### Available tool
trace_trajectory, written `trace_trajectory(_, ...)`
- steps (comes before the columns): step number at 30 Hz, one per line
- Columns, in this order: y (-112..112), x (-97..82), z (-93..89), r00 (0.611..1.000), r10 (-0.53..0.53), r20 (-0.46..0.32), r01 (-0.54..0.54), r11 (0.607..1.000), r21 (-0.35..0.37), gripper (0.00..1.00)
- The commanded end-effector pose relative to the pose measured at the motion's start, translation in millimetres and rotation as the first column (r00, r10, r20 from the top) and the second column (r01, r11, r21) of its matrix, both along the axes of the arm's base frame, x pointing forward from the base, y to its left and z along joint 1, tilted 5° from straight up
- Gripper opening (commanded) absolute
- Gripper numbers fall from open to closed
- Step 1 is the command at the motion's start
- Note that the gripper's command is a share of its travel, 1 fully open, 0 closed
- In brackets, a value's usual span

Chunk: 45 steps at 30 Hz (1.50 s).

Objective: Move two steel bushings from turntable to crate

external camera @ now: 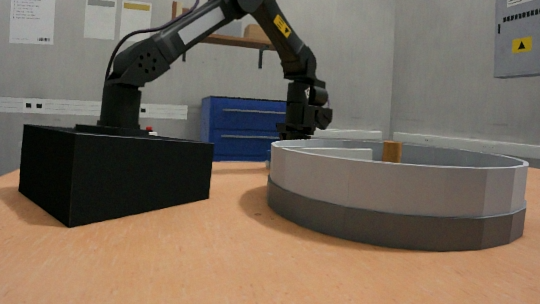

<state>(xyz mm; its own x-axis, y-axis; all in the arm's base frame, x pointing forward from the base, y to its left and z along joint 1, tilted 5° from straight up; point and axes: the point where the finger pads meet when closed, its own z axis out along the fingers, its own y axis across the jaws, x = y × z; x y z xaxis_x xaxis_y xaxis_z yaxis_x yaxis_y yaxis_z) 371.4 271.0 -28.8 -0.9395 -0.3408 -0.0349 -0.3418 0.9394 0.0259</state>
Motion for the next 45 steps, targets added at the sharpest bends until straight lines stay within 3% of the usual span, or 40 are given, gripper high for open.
trace_trajectory(1,4,17.5,44.0,0.997,-0.004,0.072,0.002,0.999,0.035,0.13)
trace_trajectory(11,-1,13.8,89.3,0.997,-0.006,0.072,0.004,0.999,0.035,0.13)
trace_trajectory(13,-1,13.8,89.3,0.997,-0.006,0.072,0.004,0.999,0.035,0.13)
trace_trajectory(23,-4,10.4,122.9,0.997,-0.006,0.072,0.004,0.999,0.035,0.13)
trace_trajectory(45,-3,11.1,130.3,0.997,-0.007,0.078,0.004,0.999,0.039,0.13)
